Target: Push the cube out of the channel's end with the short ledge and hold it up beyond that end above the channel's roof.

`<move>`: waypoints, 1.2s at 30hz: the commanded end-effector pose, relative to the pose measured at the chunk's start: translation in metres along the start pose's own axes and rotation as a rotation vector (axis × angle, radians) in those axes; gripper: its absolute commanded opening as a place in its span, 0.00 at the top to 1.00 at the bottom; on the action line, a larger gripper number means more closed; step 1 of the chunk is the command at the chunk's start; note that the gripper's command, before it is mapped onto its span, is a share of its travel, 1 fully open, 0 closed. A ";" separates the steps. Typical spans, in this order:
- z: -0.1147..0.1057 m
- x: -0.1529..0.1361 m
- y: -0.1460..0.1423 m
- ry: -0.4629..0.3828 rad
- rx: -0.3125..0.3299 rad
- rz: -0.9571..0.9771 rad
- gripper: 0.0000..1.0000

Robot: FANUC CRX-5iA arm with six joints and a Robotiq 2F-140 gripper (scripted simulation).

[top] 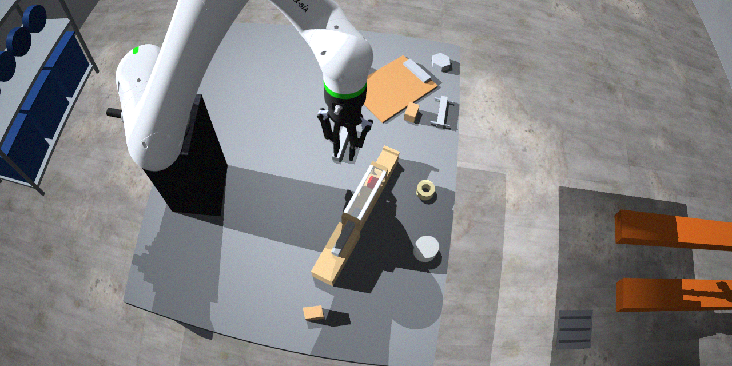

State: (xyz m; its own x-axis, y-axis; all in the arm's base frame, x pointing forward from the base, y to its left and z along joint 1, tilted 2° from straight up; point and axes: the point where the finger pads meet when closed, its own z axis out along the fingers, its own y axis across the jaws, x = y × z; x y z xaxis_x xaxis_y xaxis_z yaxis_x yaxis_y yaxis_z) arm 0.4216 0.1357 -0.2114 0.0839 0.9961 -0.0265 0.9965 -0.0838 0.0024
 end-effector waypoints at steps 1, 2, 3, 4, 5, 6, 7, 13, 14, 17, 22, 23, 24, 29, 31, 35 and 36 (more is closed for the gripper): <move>-0.001 0.065 -0.026 -0.004 -0.006 -0.002 0.70; -0.001 0.073 -0.030 -0.004 -0.006 -0.002 0.70; -0.001 0.083 -0.034 -0.004 -0.006 -0.002 0.70; -0.001 0.093 -0.038 -0.004 -0.006 -0.002 0.70; -0.001 0.095 -0.039 -0.004 -0.006 -0.002 0.70; -0.001 0.095 -0.039 -0.004 -0.006 -0.002 0.70; -0.001 0.095 -0.039 -0.004 -0.006 -0.002 0.70; -0.001 0.095 -0.039 -0.004 -0.006 -0.002 0.70; -0.001 0.095 -0.039 -0.004 -0.006 -0.002 0.70; -0.001 0.095 -0.039 -0.004 -0.006 -0.002 0.70; -0.001 0.095 -0.039 -0.004 -0.006 -0.002 0.70; -0.001 0.095 -0.039 -0.004 -0.006 -0.002 0.70; -0.001 0.095 -0.039 -0.004 -0.006 -0.002 0.70; -0.001 0.095 -0.039 -0.004 -0.006 -0.002 0.70; -0.001 0.095 -0.039 -0.004 -0.006 -0.001 0.70; 0.001 0.095 -0.039 -0.004 -0.006 -0.001 0.70; 0.003 0.095 -0.039 -0.004 -0.006 -0.001 0.70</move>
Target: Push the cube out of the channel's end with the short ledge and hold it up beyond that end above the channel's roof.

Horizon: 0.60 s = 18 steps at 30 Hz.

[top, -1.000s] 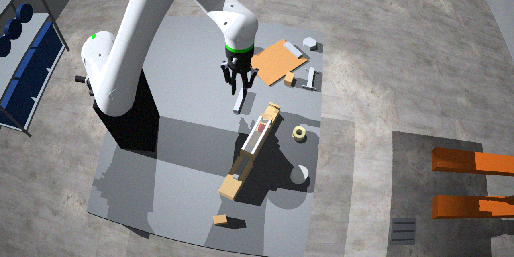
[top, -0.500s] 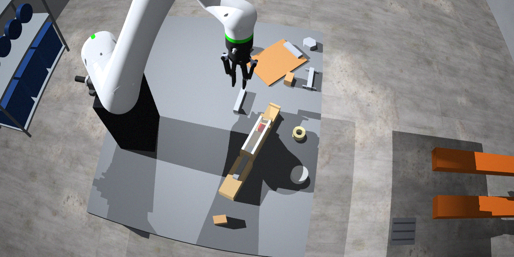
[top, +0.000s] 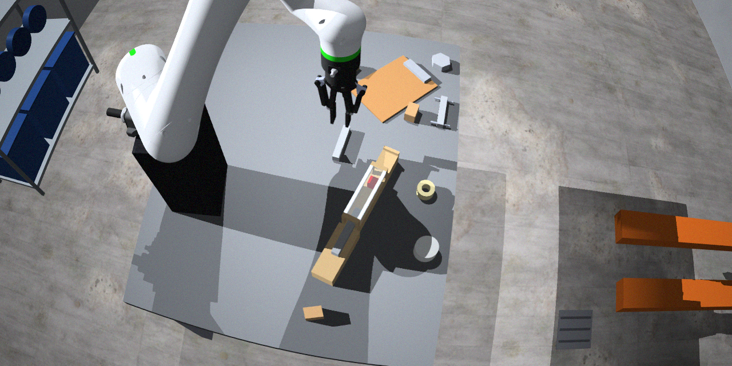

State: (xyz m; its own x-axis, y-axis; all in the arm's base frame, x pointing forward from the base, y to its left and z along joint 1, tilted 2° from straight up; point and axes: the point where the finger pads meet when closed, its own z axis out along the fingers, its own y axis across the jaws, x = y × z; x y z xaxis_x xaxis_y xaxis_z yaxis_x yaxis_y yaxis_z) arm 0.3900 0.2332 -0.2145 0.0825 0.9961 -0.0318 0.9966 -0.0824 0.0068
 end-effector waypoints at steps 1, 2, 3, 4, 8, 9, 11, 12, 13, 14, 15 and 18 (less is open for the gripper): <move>0.005 0.001 0.001 0.001 -0.001 0.000 0.70; 0.009 0.001 0.001 0.001 -0.001 0.000 0.70; 0.014 0.001 0.001 0.001 -0.001 0.000 0.70; 0.020 0.001 0.001 0.001 -0.001 0.000 0.70; 0.047 0.001 0.001 0.001 -0.001 0.000 0.70; 0.055 0.001 0.002 0.001 -0.001 0.000 0.70; 0.068 0.001 0.002 0.001 -0.001 0.000 0.70; 0.073 0.001 0.002 0.001 -0.001 0.000 0.70; 0.073 0.001 0.002 0.001 -0.001 0.000 0.70; 0.073 0.001 0.002 0.001 -0.001 0.000 0.70; 0.078 0.001 0.002 0.001 -0.001 0.000 0.70; 0.086 0.001 0.002 0.001 -0.001 0.000 0.70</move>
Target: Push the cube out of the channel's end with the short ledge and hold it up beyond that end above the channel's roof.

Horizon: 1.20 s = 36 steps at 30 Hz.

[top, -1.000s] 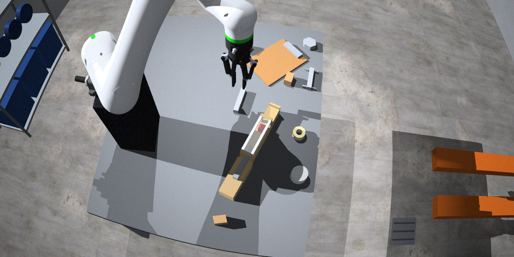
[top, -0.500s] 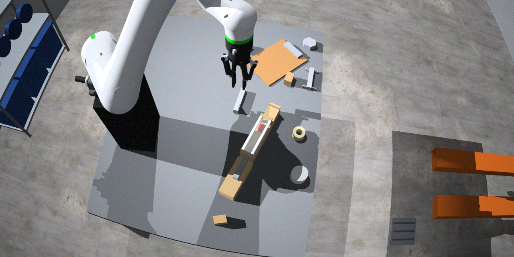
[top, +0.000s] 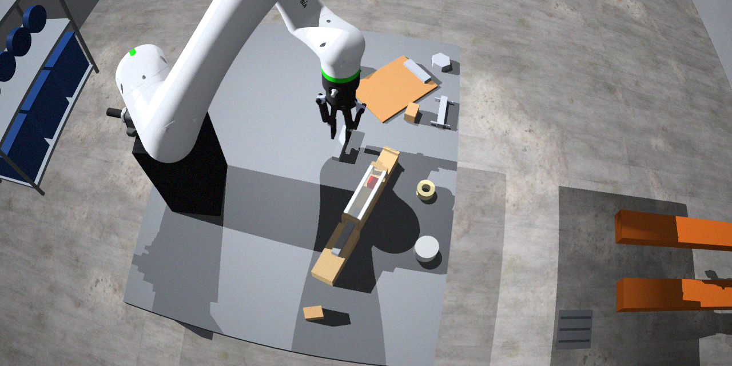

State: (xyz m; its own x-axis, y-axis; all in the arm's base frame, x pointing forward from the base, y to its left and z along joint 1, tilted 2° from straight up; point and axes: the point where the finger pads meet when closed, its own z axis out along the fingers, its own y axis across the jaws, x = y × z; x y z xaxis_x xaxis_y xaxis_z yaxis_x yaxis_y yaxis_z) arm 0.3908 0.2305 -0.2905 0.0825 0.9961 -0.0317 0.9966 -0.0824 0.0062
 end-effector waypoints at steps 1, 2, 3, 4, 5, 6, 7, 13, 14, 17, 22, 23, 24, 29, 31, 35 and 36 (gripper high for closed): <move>0.011 0.001 0.002 0.001 -0.002 0.000 0.70; 0.012 0.001 0.002 0.001 -0.002 0.000 0.70; 0.012 0.001 0.002 0.001 -0.002 0.000 0.70; 0.012 0.001 0.002 0.001 -0.002 0.000 0.70; 0.012 0.001 0.002 0.001 -0.002 0.000 0.70; 0.013 0.001 0.002 0.001 -0.002 0.000 0.70; 0.013 0.001 0.002 0.001 -0.002 0.000 0.70; 0.021 0.001 0.002 0.001 -0.002 0.000 0.70; 0.023 0.001 0.002 0.001 -0.002 0.000 0.70; 0.030 0.001 0.002 0.001 -0.002 0.000 0.70; 0.037 0.001 0.002 0.001 -0.002 0.000 0.70; 0.037 0.001 0.002 0.001 -0.002 0.000 0.70; 0.037 0.001 0.002 0.001 -0.002 0.000 0.70; 0.037 0.001 0.002 0.001 -0.002 0.000 0.70; 0.037 0.001 0.002 0.001 -0.002 0.000 0.70; 0.037 0.001 0.002 0.001 -0.002 0.000 0.70; 0.037 0.001 0.002 0.001 -0.002 0.000 0.70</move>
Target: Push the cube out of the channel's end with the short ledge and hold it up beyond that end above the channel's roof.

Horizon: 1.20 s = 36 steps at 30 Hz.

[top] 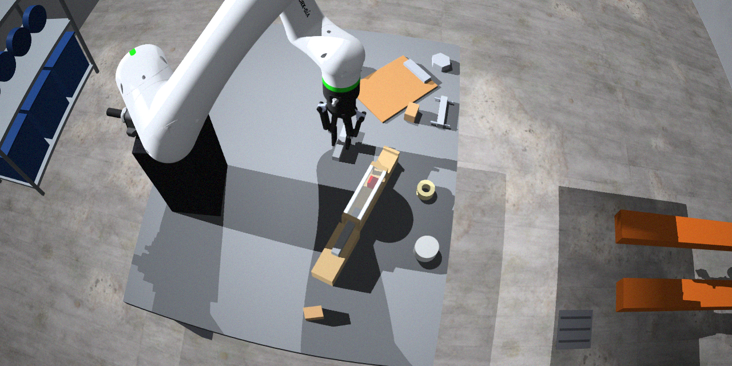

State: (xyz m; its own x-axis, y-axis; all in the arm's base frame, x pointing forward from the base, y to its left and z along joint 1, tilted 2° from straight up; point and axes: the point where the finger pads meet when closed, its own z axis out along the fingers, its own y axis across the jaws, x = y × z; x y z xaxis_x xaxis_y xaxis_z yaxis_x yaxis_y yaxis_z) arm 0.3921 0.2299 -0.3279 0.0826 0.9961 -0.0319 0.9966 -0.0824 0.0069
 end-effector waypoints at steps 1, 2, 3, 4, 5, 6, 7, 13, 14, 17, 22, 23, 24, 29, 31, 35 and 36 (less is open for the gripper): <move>-0.001 0.001 0.001 0.001 -0.001 0.000 0.70; -0.001 0.001 0.001 0.001 -0.001 0.000 0.70; -0.001 0.001 0.001 0.001 -0.001 0.000 0.70; -0.001 0.001 0.001 0.001 -0.001 0.000 0.70; -0.001 0.001 0.001 0.001 -0.001 0.000 0.70; -0.001 0.001 0.001 0.001 -0.001 0.000 0.70; -0.001 0.001 0.001 0.001 -0.001 0.000 0.70; -0.001 0.001 0.001 0.001 -0.001 0.000 0.70; -0.001 0.001 0.001 0.001 -0.001 0.000 0.70; -0.001 0.001 0.001 0.001 -0.001 0.000 0.70; -0.001 0.001 0.001 0.001 -0.001 0.000 0.70; -0.001 0.001 0.001 0.001 -0.001 0.000 0.90; -0.001 0.001 0.001 0.001 -0.001 0.000 0.90; -0.001 0.001 0.001 0.001 -0.001 0.000 0.90; -0.001 0.001 0.001 0.001 -0.001 0.000 0.90; -0.001 0.001 0.001 0.001 -0.001 0.000 0.90; -0.001 0.001 0.001 0.001 -0.001 0.000 0.90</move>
State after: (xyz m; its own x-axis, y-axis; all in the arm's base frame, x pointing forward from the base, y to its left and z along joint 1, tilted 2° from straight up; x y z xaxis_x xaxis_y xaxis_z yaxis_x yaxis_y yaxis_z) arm 0.3922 0.2301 -0.3278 0.0825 0.9961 -0.0317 0.9966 -0.0823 0.0071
